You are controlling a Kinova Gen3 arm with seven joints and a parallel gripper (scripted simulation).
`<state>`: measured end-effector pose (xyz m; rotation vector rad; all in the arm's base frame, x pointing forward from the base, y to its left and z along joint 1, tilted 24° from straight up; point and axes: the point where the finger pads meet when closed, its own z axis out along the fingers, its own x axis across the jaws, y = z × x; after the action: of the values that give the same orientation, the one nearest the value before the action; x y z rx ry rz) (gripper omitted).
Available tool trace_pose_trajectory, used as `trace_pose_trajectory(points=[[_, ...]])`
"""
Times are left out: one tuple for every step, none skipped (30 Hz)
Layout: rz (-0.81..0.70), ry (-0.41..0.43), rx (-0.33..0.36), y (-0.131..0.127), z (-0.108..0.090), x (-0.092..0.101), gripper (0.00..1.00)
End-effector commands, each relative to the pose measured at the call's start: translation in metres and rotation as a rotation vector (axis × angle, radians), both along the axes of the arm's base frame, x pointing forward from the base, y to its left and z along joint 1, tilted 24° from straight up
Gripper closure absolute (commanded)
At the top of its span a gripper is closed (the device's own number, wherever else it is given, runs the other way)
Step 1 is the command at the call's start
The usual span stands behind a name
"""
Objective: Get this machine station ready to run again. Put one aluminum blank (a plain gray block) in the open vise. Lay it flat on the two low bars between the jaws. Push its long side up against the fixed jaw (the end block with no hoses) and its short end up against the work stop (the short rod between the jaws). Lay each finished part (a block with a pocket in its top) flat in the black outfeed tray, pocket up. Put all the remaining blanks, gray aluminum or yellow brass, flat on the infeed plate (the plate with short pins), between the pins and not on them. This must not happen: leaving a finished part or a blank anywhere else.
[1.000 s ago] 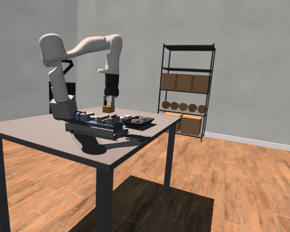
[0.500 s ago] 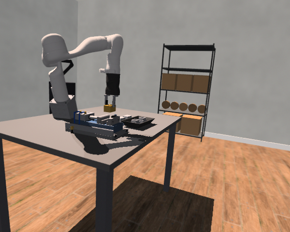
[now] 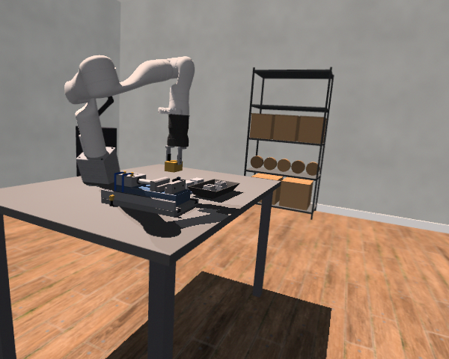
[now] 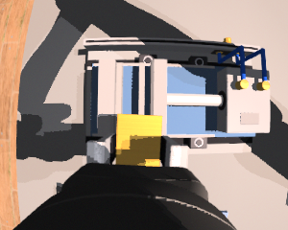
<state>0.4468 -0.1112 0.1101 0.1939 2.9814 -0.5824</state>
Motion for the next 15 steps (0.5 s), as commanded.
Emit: trace_pose_trajectory(points=[[0.015, 0.007, 0.005, 0.015, -0.006, -0.002, 1.00], [0.014, 0.007, 0.006, 0.020, -0.008, -0.003, 1.00], [0.012, 0.007, 0.007, 0.025, -0.010, -0.004, 1.00], [0.010, 0.006, 0.008, 0.030, -0.012, -0.005, 1.00], [0.009, 0.006, 0.009, 0.036, -0.015, -0.007, 1.00], [0.007, 0.005, 0.010, 0.041, -0.017, -0.008, 1.00], [0.005, 0.005, 0.011, 0.046, -0.019, -0.009, 1.00], [0.003, 0.004, 0.012, 0.052, -0.022, -0.011, 1.00], [0.001, 0.004, 0.012, 0.057, -0.024, -0.013, 1.00], [-0.001, 0.003, 0.013, 0.062, -0.026, -0.014, 1.00], [-0.003, 0.003, 0.013, 0.068, -0.029, -0.016, 1.00], [-0.005, 0.002, 0.014, 0.073, -0.031, -0.018, 1.00], [-0.007, 0.002, 0.014, 0.079, -0.034, -0.021, 1.00], [-0.009, 0.001, 0.015, 0.084, -0.036, -0.023, 1.00], [-0.012, 0.001, 0.015, 0.090, -0.039, -0.025, 1.00]])
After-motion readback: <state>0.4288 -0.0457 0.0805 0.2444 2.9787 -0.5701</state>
